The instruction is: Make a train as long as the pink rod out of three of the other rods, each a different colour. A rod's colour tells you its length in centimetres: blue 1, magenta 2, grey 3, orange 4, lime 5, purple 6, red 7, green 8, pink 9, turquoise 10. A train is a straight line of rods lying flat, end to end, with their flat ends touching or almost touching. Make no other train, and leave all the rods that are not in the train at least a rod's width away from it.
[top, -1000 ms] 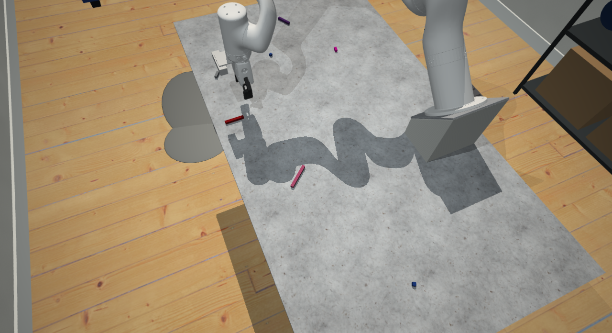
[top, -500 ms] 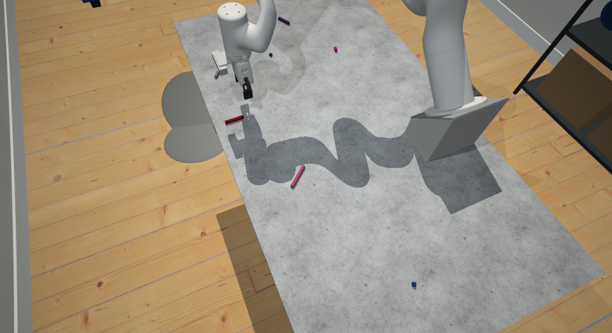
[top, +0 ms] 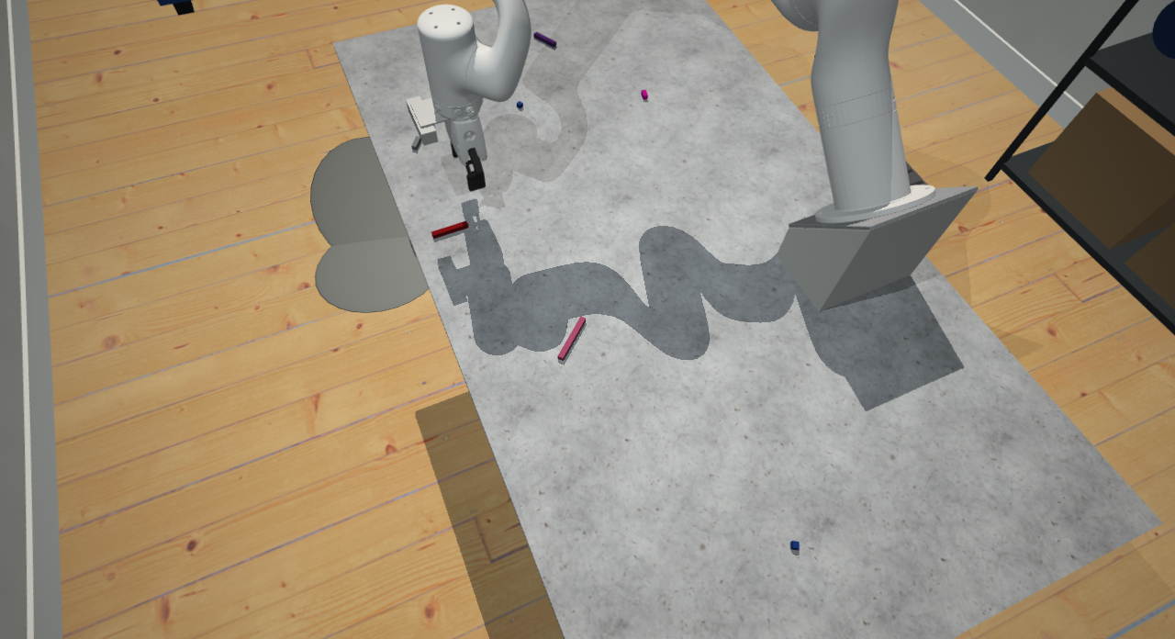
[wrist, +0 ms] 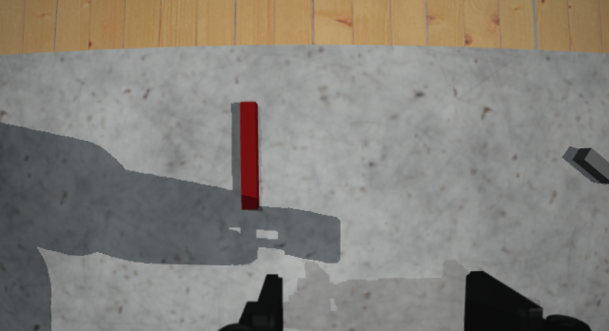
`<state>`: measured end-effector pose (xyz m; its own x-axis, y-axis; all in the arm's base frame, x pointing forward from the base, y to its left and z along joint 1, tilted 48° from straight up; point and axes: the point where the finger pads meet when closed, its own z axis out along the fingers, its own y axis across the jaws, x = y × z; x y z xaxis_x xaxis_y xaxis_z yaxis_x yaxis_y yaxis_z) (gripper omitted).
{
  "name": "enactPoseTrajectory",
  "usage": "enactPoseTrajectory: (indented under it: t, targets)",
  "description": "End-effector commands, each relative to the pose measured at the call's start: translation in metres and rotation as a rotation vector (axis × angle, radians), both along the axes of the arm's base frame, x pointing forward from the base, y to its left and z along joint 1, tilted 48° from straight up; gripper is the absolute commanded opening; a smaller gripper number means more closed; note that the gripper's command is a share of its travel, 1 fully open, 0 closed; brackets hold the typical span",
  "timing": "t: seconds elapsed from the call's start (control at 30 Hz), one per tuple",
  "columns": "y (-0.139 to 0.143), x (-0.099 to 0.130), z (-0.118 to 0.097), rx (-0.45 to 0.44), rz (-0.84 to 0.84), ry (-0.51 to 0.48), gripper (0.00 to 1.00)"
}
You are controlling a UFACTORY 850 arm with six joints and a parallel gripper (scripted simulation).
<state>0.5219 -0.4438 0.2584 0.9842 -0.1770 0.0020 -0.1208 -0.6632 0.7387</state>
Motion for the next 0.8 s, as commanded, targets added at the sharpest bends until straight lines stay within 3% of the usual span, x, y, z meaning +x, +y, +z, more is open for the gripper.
enactPoseTrajectory:
  t: [0.0, 0.47, 0.53, 0.67, 0.73, 0.77]
  targets:
    - [0.000, 0.001, 0.001, -0.001, 0.001, -0.001, 1.00]
    - [0.002, 0.001, -0.002, 0.001, 0.007, 0.005, 1.00]
    - [0.027, 0.008, -0.031, 0.020, 0.074, 0.077, 1.00]
    - [0.045, 0.012, -0.051, 0.031, 0.121, 0.127, 1.00]
    - [0.045, 0.012, -0.051, 0.031, 0.121, 0.127, 1.00]
    - [0.062, 0.014, -0.070, 0.042, 0.166, 0.175, 1.00]
